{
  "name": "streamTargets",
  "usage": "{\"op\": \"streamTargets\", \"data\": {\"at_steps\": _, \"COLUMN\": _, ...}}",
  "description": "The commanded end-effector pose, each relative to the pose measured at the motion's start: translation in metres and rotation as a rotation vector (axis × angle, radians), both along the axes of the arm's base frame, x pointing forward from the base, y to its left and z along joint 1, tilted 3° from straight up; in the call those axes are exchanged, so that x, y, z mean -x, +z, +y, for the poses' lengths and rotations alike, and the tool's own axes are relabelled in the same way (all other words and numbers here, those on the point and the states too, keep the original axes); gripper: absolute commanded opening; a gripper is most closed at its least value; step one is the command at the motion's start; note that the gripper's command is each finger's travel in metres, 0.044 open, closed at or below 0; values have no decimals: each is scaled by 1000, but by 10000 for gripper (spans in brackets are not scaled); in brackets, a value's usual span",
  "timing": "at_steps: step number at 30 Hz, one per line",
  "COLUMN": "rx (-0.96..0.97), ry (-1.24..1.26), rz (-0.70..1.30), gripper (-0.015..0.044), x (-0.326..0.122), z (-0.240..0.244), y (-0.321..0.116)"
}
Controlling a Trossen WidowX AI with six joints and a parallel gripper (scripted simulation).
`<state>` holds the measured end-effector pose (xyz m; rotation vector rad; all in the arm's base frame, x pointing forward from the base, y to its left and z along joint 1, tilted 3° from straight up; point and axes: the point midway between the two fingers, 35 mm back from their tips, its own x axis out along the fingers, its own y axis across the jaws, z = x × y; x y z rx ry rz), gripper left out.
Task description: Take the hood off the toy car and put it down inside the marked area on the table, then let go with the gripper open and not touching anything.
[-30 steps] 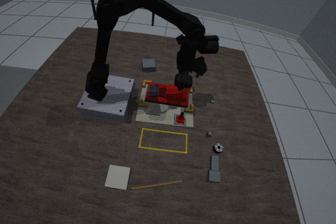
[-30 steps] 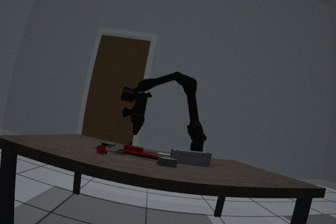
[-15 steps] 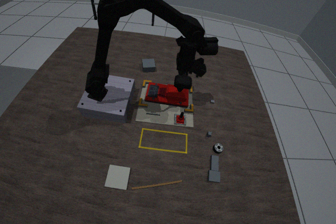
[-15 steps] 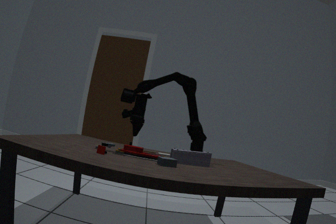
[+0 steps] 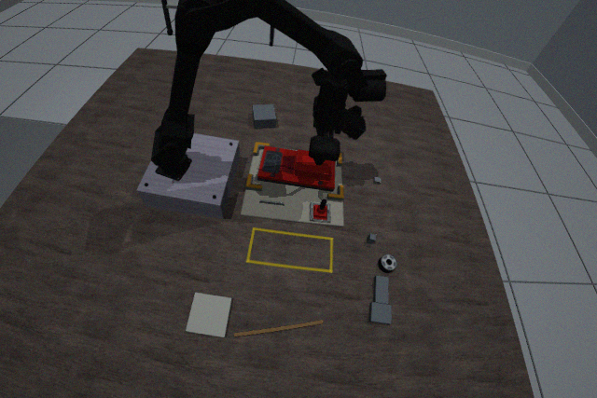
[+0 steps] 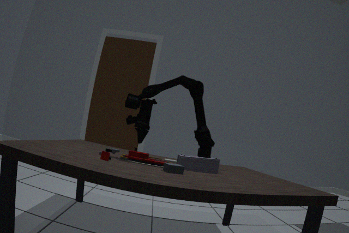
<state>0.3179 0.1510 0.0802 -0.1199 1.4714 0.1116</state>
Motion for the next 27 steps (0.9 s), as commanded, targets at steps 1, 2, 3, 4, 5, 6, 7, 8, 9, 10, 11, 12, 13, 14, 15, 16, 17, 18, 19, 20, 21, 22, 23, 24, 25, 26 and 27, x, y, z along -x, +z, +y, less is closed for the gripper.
{"op": "streamTargets", "data": {"at_steps": 1, "rx": 2, "ry": -4, "rz": 16, "gripper": 440, "x": 2, "z": 0, "y": -8}}
{"op": "streamTargets", "data": {"at_steps": 2, "rx": 2, "ry": -4, "rz": 16, "gripper": 440, "x": 2, "z": 0, "y": -8}}
{"op": "streamTargets", "data": {"at_steps": 3, "rx": 2, "ry": -4, "rz": 16, "gripper": 440, "x": 2, "z": 0, "y": -9}}
{"op": "streamTargets", "data": {"at_steps": 4, "rx": 2, "ry": -4, "rz": 16, "gripper": 440, "x": 2, "z": 0, "y": -9}}
{"op": "streamTargets", "data": {"at_steps": 5, "rx": 2, "ry": -4, "rz": 16, "gripper": 440, "x": 2, "z": 0, "y": -10}}
{"op": "streamTargets", "data": {"at_steps": 6, "rx": 2, "ry": -4, "rz": 16, "gripper": 440, "x": 2, "z": 0, "y": -11}}
{"op": "streamTargets", "data": {"at_steps": 7, "rx": 2, "ry": -4, "rz": 16, "gripper": 440, "x": 2, "z": 0, "y": -11}}
{"op": "streamTargets", "data": {"at_steps": 8, "rx": 2, "ry": -4, "rz": 16, "gripper": 440, "x": 2, "z": 0, "y": -12}}
{"op": "streamTargets", "data": {"at_steps": 9, "rx": 2, "ry": -4, "rz": 16, "gripper": 440, "x": 1, "z": 0, "y": -12}}
{"op": "streamTargets", "data": {"at_steps": 10, "rx": 2, "ry": -4, "rz": 16, "gripper": 440, "x": 1, "z": 0, "y": -13}}
{"op": "streamTargets", "data": {"at_steps": 11, "rx": 2, "ry": -4, "rz": 16, "gripper": 440, "x": 1, "z": 0, "y": -14}}
{"op": "streamTargets", "data": {"at_steps": 12, "rx": 2, "ry": -4, "rz": 16, "gripper": 440, "x": 1, "z": 0, "y": -14}}
{"op": "streamTargets", "data": {"at_steps": 13, "rx": 2, "ry": -4, "rz": 16, "gripper": 440, "x": 1, "z": 0, "y": -15}}
{"op": "streamTargets", "data": {"at_steps": 14, "rx": 2, "ry": -4, "rz": 16, "gripper": 440, "x": 1, "z": 0, "y": -15}}
{"op": "streamTargets", "data": {"at_steps": 15, "rx": 2, "ry": -4, "rz": 16, "gripper": 440, "x": 1, "z": 0, "y": -16}}
{"op": "streamTargets", "data": {"at_steps": 16, "rx": 2, "ry": -4, "rz": 16, "gripper": 440, "x": 1, "z": 0, "y": -17}}
{"op": "streamTargets", "data": {"at_steps": 17, "rx": 2, "ry": -4, "rz": 16, "gripper": 440, "x": 1, "z": 0, "y": -17}}
{"op": "streamTargets", "data": {"at_steps": 18, "rx": 2, "ry": -4, "rz": 16, "gripper": 440, "x": 1, "z": 0, "y": -18}}
{"op": "streamTargets", "data": {"at_steps": 19, "rx": 2, "ry": -4, "rz": 16, "gripper": 440, "x": 1, "z": -1, "y": -18}}
{"op": "streamTargets", "data": {"at_steps": 20, "rx": 2, "ry": -4, "rz": 16, "gripper": 440, "x": 1, "z": -1, "y": -19}}
{"op": "streamTargets", "data": {"at_steps": 21, "rx": 2, "ry": -4, "rz": 16, "gripper": 440, "x": 1, "z": -1, "y": -19}}
{"op": "streamTargets", "data": {"at_steps": 22, "rx": 2, "ry": -4, "rz": 16, "gripper": 440, "x": 1, "z": -1, "y": -20}}
{"op": "streamTargets", "data": {"at_steps": 23, "rx": 2, "ry": -4, "rz": 16, "gripper": 440, "x": 1, "z": -1, "y": -21}}
{"op": "streamTargets", "data": {"at_steps": 24, "rx": 2, "ry": -4, "rz": 16, "gripper": 440, "x": 1, "z": -1, "y": -21}}
{"op": "streamTargets", "data": {"at_steps": 25, "rx": 2, "ry": -4, "rz": 16, "gripper": 440, "x": 1, "z": -1, "y": -22}}
{"op": "streamTargets", "data": {"at_steps": 26, "rx": 2, "ry": -4, "rz": 16, "gripper": 440, "x": 1, "z": -1, "y": -22}}
{"op": "streamTargets", "data": {"at_steps": 27, "rx": 2, "ry": -4, "rz": 16, "gripper": 440, "x": 1, "z": -1, "y": -23}}
